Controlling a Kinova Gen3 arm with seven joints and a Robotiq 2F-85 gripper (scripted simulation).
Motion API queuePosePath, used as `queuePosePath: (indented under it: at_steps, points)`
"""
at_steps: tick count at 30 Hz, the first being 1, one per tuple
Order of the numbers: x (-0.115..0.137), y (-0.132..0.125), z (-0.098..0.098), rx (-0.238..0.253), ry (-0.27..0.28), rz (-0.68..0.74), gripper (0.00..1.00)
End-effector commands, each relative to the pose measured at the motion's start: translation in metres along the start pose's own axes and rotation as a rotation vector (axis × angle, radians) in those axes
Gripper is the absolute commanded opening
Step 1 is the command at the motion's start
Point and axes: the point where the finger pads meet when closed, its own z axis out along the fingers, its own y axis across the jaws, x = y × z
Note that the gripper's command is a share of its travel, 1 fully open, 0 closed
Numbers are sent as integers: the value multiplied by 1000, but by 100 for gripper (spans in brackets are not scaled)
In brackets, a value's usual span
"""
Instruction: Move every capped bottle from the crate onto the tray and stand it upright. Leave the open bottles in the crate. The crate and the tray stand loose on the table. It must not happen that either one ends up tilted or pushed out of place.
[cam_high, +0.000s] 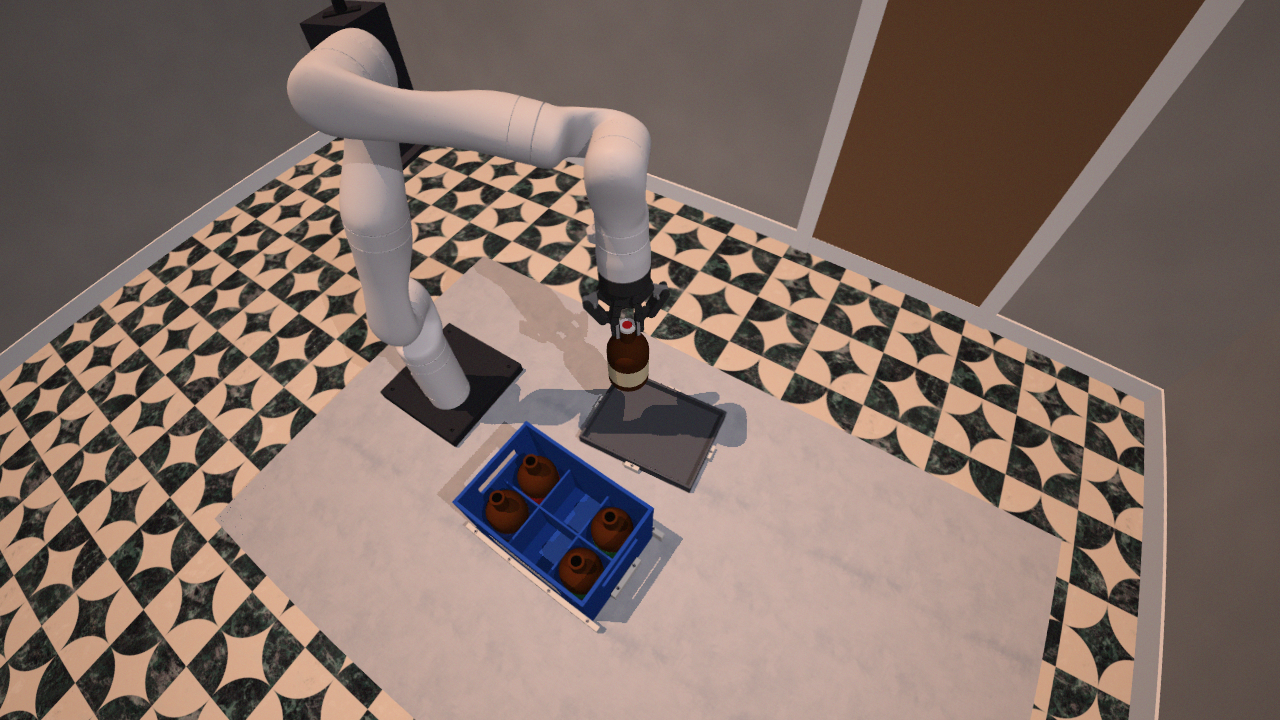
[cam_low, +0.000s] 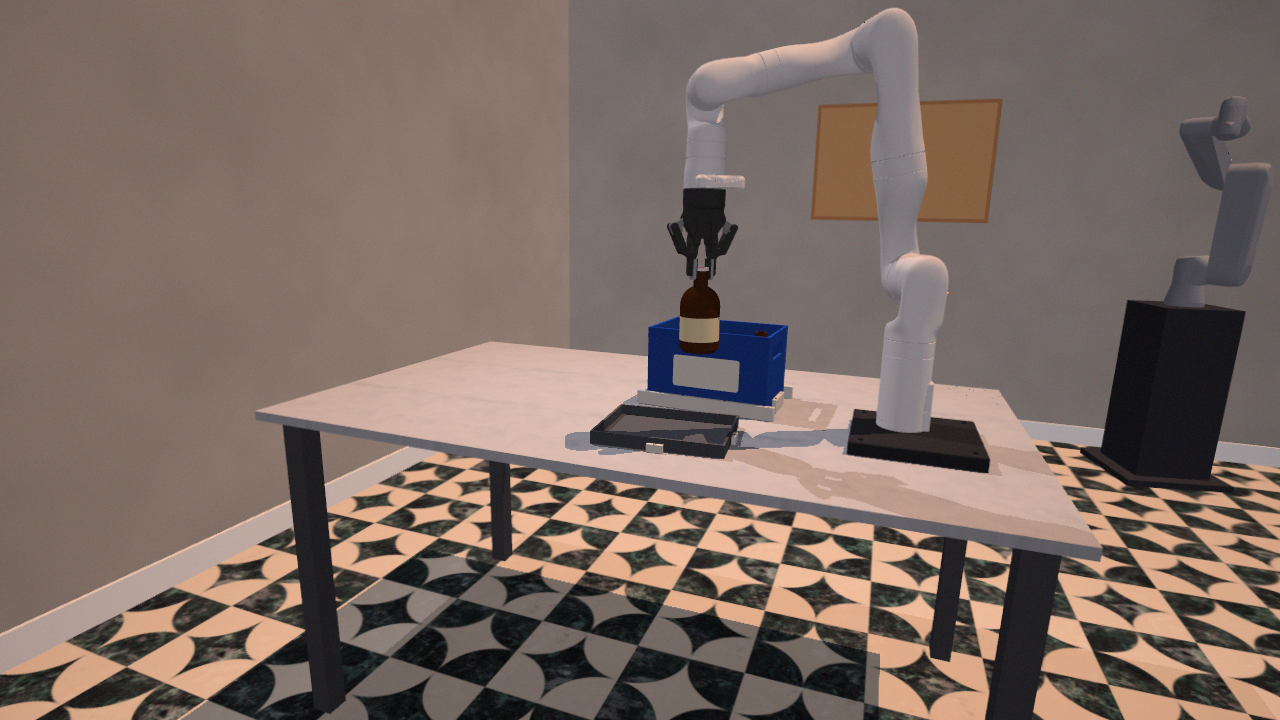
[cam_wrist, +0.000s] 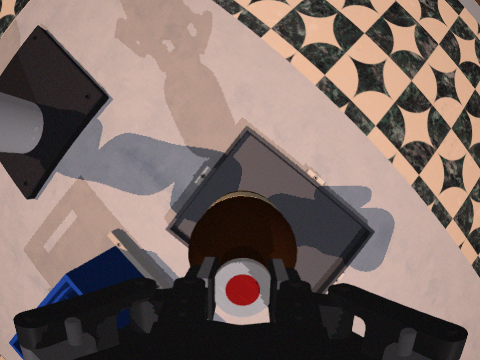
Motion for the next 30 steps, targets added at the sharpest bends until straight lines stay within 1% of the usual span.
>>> queuePosePath:
  at_steps: [1,4,7,21,24,30]
  points:
    - [2,0,9,5,-3,1,0]
    - [2,1,15,7,-3,1,0]
    - [1,1,12,2,-1,-2,0]
    - [3,1,40,7,-3,1,0]
    - [1,1,38,2,-3,-2,0]
    - [2,1,50,4,-3,-1,0]
